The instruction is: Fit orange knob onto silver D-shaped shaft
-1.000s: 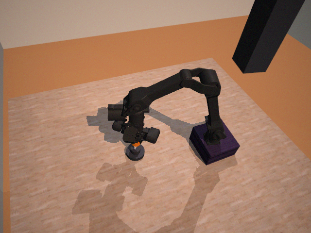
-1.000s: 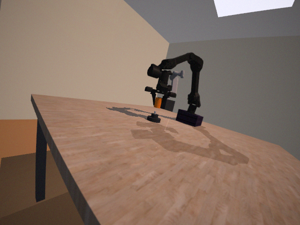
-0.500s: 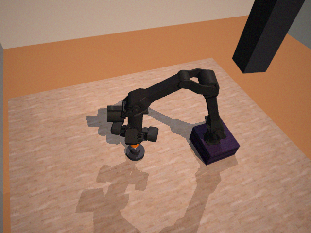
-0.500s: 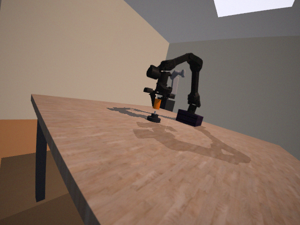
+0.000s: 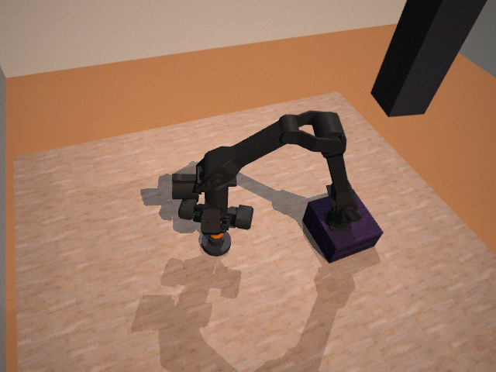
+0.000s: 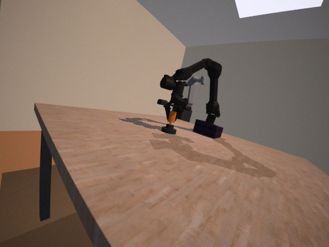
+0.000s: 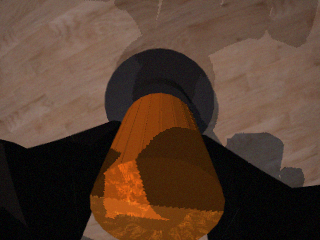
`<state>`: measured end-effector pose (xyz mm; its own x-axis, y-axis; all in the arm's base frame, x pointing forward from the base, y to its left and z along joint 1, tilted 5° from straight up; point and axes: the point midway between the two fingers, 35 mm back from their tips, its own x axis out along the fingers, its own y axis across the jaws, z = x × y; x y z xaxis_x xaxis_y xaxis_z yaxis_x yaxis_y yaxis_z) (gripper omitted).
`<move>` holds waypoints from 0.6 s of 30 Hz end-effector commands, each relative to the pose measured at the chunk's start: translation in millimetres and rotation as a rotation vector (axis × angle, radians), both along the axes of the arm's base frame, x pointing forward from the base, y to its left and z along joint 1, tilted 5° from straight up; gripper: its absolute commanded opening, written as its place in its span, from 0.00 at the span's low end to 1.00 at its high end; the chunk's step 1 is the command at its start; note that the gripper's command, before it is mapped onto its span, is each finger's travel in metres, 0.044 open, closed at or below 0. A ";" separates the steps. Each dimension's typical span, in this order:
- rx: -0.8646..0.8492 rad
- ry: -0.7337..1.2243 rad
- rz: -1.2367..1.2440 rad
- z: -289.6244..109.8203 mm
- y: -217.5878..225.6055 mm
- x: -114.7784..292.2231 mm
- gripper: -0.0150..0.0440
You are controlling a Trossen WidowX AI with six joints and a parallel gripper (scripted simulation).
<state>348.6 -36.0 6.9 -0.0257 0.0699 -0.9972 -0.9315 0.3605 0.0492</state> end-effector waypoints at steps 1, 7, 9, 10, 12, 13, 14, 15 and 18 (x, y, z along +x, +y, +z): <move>-0.005 -0.009 0.030 -0.3 -1.1 1.5 0.25; -0.006 -0.006 -0.009 -0.9 -1.1 1.5 0.25; -0.006 -0.007 0.002 -1.0 -0.9 1.0 0.25; -0.006 -0.007 0.010 -1.3 -0.7 0.4 0.25; -0.005 -0.007 0.013 -2.0 -0.5 -0.3 0.25; -0.005 -0.007 0.013 -3.1 -0.4 -0.4 0.25; -0.005 -0.007 0.013 -4.4 -0.3 -0.6 0.25; -0.005 -0.007 0.013 -6.1 -0.1 -1.0 0.25; -0.005 -0.007 0.013 -8.6 0.2 -1.7 0.25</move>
<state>347.6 -35.4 1.0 -0.0192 0.0690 -0.9974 -0.9347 0.3528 0.0424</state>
